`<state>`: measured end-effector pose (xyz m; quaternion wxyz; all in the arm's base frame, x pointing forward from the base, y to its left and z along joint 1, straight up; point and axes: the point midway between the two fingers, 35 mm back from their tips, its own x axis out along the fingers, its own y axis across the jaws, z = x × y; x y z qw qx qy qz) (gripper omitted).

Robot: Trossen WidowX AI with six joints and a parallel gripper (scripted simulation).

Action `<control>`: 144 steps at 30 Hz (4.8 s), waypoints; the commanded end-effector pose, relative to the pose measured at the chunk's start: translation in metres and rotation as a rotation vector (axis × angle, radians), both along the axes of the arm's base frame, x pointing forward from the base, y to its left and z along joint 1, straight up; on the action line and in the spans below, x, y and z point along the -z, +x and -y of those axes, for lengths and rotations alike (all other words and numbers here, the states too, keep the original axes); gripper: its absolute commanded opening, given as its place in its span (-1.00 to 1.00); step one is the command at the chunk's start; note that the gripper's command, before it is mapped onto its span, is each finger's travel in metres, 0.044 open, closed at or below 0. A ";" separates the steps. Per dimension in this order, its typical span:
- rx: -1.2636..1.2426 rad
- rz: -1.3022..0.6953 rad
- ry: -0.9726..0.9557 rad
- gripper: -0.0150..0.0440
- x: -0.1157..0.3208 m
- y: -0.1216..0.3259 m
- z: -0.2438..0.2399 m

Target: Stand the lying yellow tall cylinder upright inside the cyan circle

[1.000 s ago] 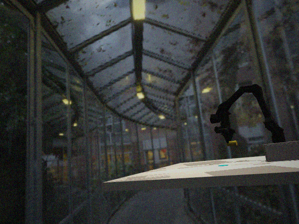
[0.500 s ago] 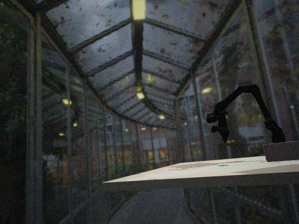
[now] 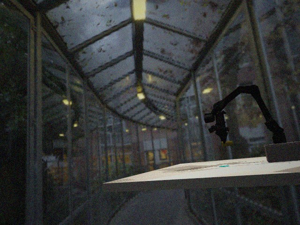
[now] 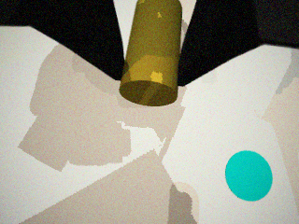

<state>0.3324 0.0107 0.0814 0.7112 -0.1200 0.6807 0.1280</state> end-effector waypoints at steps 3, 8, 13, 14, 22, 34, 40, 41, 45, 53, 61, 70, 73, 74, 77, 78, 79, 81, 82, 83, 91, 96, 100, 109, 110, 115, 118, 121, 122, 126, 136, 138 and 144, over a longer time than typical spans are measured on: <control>-0.106 0.004 -0.007 -0.14 -0.003 0.004 -0.015; -0.197 0.005 -0.011 -0.14 -0.004 0.006 -0.028; -0.288 0.005 -0.014 -0.14 -0.004 0.007 -0.042; -0.306 0.005 -0.015 -0.14 -0.005 0.007 -0.045; -0.451 0.006 -0.020 -0.14 -0.006 0.007 -0.067; -0.669 0.007 -0.028 -0.14 -0.008 0.004 -0.102; -0.778 0.008 -0.032 -0.14 -0.009 0.001 -0.119; -0.796 0.008 -0.033 -0.14 -0.009 0.000 -0.122; -0.862 0.009 -0.035 -0.14 -0.009 -0.002 -0.132; -0.876 0.022 -0.022 -0.14 -0.007 -0.001 -0.137; -0.846 0.063 0.022 -0.14 0.001 0.006 -0.140; -0.814 0.109 0.072 -0.14 0.008 0.014 -0.143; -0.803 0.125 0.088 -0.14 0.011 0.016 -0.144; -0.800 0.130 0.093 -0.14 0.012 0.017 -0.144; -0.790 0.145 0.110 -0.14 0.014 0.019 -0.145; -0.786 0.150 0.115 -0.14 0.015 0.020 -0.146; -0.783 0.155 0.120 -0.14 0.015 0.021 -0.146; -0.776 0.166 0.131 -0.14 0.017 0.022 -0.146; -0.773 0.171 0.137 -0.14 0.018 0.023 -0.147; -0.770 0.176 0.142 -0.14 0.018 0.024 -0.147; -0.745 0.216 0.185 -0.14 0.023 0.030 -0.149; -0.730 0.242 0.211 -0.14 0.026 0.033 -0.149; -0.718 0.262 0.233 -0.14 0.029 0.036 -0.150; -0.694 0.307 0.280 -0.14 0.033 0.042 -0.151; -0.691 0.312 0.285 -0.14 0.033 0.042 -0.151; -0.679 0.337 0.311 -0.14 0.035 0.045 -0.152; -0.671 0.352 0.326 -0.14 0.036 0.047 -0.152; -0.664 0.367 0.342 -0.14 0.037 0.049 -0.152; -0.662 0.372 0.347 -0.14 0.038 0.049 -0.152; -0.653 0.391 0.367 -0.14 0.039 0.051 -0.152; -0.633 0.440 0.418 -0.14 0.041 0.056 -0.151; -0.630 0.450 0.428 -0.14 0.041 0.057 -0.151; -0.619 0.479 0.458 -0.14 0.042 0.059 -0.151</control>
